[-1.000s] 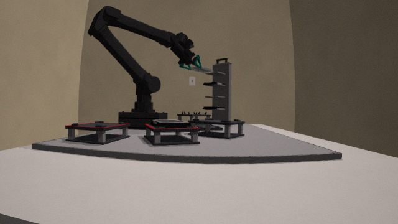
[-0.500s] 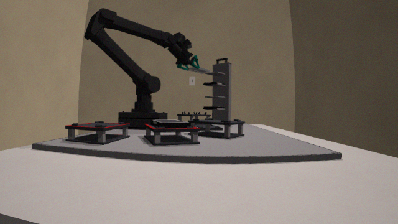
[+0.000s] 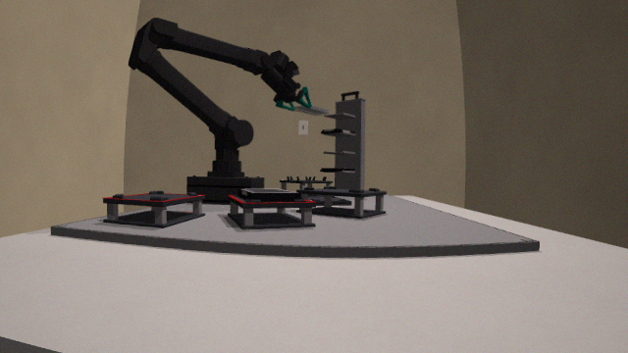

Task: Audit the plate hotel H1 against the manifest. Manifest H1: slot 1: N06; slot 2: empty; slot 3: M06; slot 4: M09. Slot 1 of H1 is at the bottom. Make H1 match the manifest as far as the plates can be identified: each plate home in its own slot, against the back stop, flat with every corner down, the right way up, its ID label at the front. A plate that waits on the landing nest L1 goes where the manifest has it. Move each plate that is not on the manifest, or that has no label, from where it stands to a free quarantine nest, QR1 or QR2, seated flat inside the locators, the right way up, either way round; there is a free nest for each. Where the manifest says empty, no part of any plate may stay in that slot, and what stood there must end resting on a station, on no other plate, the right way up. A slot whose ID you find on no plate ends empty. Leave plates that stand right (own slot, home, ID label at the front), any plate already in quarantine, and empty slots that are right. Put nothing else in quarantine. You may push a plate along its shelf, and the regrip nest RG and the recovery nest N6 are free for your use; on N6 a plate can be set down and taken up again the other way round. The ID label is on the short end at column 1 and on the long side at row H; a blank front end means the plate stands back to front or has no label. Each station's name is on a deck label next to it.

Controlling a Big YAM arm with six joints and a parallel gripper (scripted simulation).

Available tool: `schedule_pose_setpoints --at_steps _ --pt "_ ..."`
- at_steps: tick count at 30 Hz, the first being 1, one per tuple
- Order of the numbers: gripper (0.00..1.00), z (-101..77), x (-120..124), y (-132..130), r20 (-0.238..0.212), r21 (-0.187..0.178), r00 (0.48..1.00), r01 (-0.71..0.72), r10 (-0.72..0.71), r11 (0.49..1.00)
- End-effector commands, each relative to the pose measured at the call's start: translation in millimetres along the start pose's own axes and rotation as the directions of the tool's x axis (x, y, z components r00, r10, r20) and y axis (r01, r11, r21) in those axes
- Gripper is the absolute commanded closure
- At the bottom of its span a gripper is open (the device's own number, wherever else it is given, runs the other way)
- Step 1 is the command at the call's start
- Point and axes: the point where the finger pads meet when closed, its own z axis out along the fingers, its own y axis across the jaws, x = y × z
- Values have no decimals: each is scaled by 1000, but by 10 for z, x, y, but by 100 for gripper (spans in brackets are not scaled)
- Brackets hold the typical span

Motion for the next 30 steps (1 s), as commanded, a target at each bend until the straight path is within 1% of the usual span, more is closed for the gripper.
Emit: schedule_pose_setpoints --at_steps 1,2,3,5,6,7,9,11,12,13,15,18,19,20,21,22,23,24,27,29,30 --pt "14 -70 -87 21 22 -4 1000 -10 10 1000" --pt "14 -92 -111 14 28 -2 1000 -11 11 1000" --pt "14 -76 -34 21 16 -4 1000 -9 9 1000" --pt "14 -96 -15 27 15 -6 1000 -8 8 1000" --pt "14 -140 -96 21 31 -5 999 -10 11 1000" --pt "14 -165 -125 13 38 -3 999 -12 12 1000" --pt "14 -134 22 17 16 -3 1000 -10 10 1000" --pt "14 -142 35 21 15 -5 1000 -8 8 1000" --pt "14 -187 -132 13 53 -4 999 -12 12 1000" --pt "14 -158 -145 12 51 -2 999 -12 13 1000" --pt "14 -96 -1 10 31 -1 999 -11 11 1000" --pt "14 -95 11 10 30 -1 999 -11 11 1000" --pt "14 -260 -377 15 104 -6 994 -16 17 1000" --pt "14 -260 -375 15 105 -6 994 -16 17 1000" --pt "14 -228 -292 14 93 -5 996 -15 16 1000" --pt "14 -152 -118 12 63 -3 998 -13 13 1000" --pt "14 -105 -12 11 43 -2 999 -12 12 1000" --pt "14 -90 20 10 38 -2 999 -12 12 1000" --pt "14 -124 -66 12 56 -3 998 -13 13 1000" --pt "14 -83 39 11 40 -2 999 -12 12 1000" --pt "14 -80 43 11 40 -2 999 -12 12 1000"
